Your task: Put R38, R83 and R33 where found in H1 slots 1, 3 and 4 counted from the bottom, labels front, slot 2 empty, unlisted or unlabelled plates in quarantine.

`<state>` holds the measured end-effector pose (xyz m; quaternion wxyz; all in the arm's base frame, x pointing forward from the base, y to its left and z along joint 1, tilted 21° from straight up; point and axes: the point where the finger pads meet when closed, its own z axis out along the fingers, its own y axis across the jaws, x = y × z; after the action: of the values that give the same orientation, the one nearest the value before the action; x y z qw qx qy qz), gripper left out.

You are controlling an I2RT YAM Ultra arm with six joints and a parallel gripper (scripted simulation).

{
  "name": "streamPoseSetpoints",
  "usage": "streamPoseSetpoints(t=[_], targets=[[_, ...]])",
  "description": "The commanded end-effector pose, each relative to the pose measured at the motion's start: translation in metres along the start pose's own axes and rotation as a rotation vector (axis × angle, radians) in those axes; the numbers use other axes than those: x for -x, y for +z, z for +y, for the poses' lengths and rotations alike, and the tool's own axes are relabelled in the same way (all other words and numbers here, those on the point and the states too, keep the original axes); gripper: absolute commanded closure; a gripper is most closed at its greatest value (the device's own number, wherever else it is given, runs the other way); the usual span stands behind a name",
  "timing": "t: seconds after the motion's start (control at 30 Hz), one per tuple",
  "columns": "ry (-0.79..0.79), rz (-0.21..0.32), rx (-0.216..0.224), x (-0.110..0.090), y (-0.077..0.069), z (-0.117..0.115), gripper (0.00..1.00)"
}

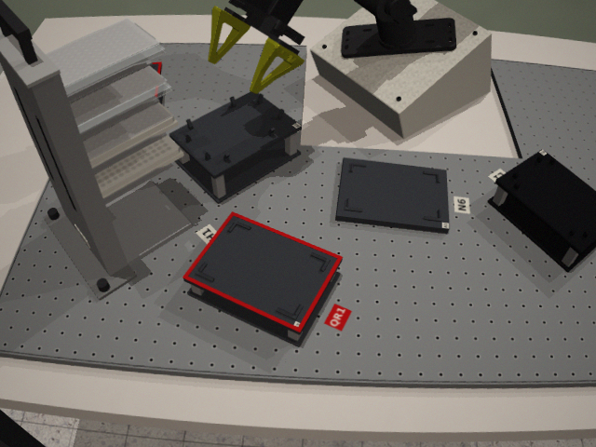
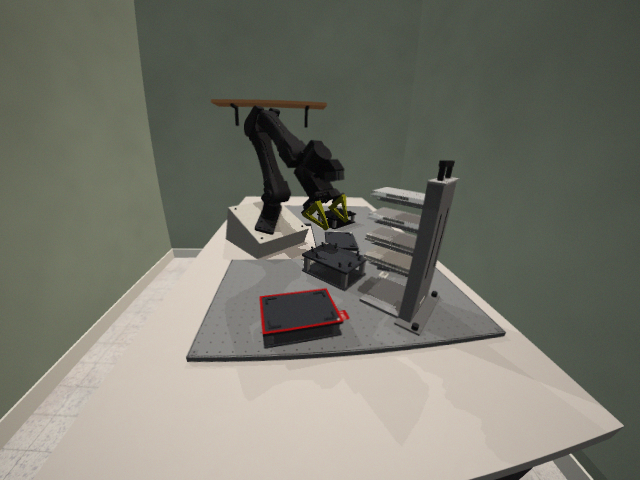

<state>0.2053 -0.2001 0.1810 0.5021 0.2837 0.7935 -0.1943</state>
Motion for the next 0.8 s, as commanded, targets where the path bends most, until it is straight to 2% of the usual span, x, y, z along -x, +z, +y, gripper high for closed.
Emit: streamPoseSetpoints(t=[0.0, 0.77], targets=[[0.000, -0.044, -0.003, 0.022, 0.002, 0.000, 0.00], [0.001, -0.044, -0.004, 0.042, 0.022, 0.000, 0.00]])
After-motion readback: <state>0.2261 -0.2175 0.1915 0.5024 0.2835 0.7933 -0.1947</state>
